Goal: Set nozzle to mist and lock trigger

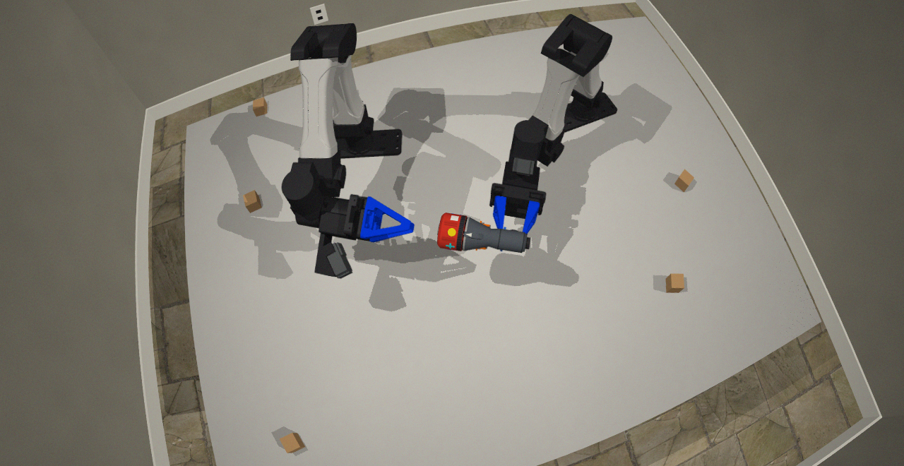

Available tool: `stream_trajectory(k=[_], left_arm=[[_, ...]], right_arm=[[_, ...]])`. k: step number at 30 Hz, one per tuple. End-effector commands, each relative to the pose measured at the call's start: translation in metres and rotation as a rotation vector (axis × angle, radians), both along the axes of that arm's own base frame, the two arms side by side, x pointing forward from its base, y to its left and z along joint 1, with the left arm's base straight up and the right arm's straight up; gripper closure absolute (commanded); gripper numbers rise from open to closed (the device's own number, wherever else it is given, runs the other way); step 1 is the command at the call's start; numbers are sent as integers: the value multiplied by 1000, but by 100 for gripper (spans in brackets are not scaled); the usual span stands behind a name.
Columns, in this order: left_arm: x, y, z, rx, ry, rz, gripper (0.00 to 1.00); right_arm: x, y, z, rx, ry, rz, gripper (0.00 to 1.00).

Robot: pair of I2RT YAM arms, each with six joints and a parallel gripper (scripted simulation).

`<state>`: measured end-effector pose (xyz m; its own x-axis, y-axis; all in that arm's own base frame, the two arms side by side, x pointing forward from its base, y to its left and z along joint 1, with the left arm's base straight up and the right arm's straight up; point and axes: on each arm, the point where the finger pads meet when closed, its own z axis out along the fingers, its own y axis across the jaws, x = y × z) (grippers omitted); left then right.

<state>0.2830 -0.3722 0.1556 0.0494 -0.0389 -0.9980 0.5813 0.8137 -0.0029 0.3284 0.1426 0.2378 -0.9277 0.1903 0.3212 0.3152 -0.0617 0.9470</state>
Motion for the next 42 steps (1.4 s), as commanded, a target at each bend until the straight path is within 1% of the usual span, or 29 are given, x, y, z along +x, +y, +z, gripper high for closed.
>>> stream_trajectory(k=[1,8,11,15,18,20,21,22,23,24,25,27,28,30,31,32,33,34,35,36,37,38,39,40,41,42], left_arm=[[2,-1,58,-178,-87,1,64],[2,-1,58,-178,-87,1,64],[2,-1,58,-178,-87,1,64],[2,-1,58,-178,-87,1,64],[2,-1,58,-178,-87,1,64],[2,-1,58,-178,-87,1,64],[2,-1,58,-178,-87,1,64],[2,-1,58,-178,-87,1,64],[2,-1,58,-178,-87,1,64],[2,-1,58,-178,-87,1,64],[2,-1,58,-178,-87,1,64],[2,-1,58,-178,-87,1,64],[2,-1,58,-178,-87,1,64],[2,-1,58,-178,-87,1,64],[2,-1,58,-178,-87,1,64],[2,-1,58,-178,-87,1,64],[2,-1,58,-178,-87,1,64],[2,-1,58,-178,-87,1,64],[2,-1,58,-178,-87,1,64],[2,-1,58,-178,-87,1,64],[2,-1,58,-178,-87,1,64],[2,-1,58,-178,-87,1,64],[2,-1,58,-178,-87,1,64],[2,-1,58,-178,-87,1,64],[2,-1,58,-178,-87,1,64],[2,-1,58,-178,-87,1,64]], right_arm=[[6,5,27,-10,-41,-15,63],[24,14,50,-20,7,-50,63],[29,18,64,-26,6,-61,63],[31,21,68,-32,25,-71,63],[35,26,93,-43,17,-91,63],[36,30,85,-59,85,-104,63],[36,31,84,-65,88,-111,63],[39,33,88,-72,115,-114,63],[40,35,85,-79,123,-119,63],[36,37,92,-82,96,-126,63],[43,34,91,-80,131,-122,63],[31,38,98,-94,131,-130,63],[38,39,97,-99,155,-131,63],[38,39,97,-99,155,-131,63],[38,41,88,-112,199,-134,63],[32,43,93,-119,190,-139,63],[28,44,111,-124,173,-145,63],[31,46,98,-142,227,-146,63],[28,48,92,-156,259,-149,63],[27,49,97,-166,262,-153,63],[26,51,86,-187,309,-154,63],[35,61,55,-244,374,-162,63],[40,64,50,-300,360,-196,63],[46,64,57,-332,266,-242,63],[43,67,55,-367,243,-257,63],[46,64,77,-305,209,-244,63]])
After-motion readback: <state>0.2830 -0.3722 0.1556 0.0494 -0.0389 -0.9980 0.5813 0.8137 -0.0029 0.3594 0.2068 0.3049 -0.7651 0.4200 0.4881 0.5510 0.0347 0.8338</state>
